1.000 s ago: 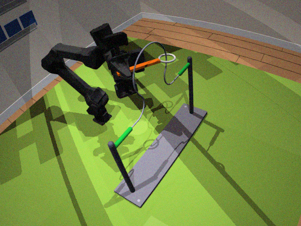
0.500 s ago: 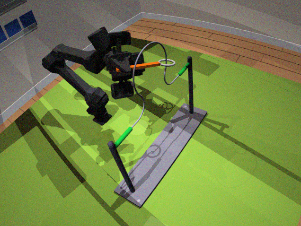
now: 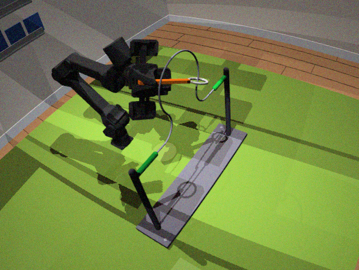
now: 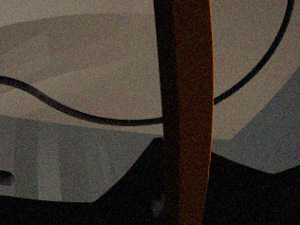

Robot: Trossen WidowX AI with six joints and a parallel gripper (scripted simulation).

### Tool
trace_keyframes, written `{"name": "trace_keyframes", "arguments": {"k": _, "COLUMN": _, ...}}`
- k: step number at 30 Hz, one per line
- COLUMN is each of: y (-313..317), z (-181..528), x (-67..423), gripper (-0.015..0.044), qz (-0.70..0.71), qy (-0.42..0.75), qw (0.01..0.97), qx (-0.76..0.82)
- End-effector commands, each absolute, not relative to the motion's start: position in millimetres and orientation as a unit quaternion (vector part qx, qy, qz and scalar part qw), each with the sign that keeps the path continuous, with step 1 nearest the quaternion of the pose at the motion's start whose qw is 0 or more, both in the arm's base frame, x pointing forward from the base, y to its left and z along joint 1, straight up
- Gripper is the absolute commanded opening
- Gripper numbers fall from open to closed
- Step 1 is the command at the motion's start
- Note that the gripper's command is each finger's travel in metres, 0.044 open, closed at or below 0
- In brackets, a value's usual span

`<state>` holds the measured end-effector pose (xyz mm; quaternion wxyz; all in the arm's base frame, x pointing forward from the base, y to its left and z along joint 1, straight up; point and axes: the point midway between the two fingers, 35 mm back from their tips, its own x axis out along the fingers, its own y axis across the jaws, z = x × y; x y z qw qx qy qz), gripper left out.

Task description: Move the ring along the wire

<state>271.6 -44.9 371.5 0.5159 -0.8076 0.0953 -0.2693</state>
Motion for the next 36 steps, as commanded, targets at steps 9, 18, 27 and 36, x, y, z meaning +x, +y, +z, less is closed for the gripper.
{"name": "trace_keyframes", "arguments": {"k": 9, "y": -52.0, "z": 360.4, "x": 271.2, "gripper": -0.015, "qz": -0.27, "qy": 0.097, "qw": 0.523, "qx": -0.803}}
{"name": "trace_keyframes", "arguments": {"k": 18, "y": -59.7, "z": 340.9, "x": 271.7, "gripper": -0.015, "qz": -0.262, "qy": 0.113, "qw": 0.569, "qx": -0.771}}
{"name": "trace_keyframes", "arguments": {"k": 27, "y": -65.4, "z": 311.6, "x": 272.4, "gripper": -0.015, "qz": -0.248, "qy": 0.137, "qw": 0.64, "qx": -0.714}}
{"name": "trace_keyframes", "arguments": {"k": 36, "y": -64.9, "z": 278.9, "x": 273.0, "gripper": -0.015, "qz": -0.229, "qy": 0.163, "qw": 0.714, "qx": -0.641}}
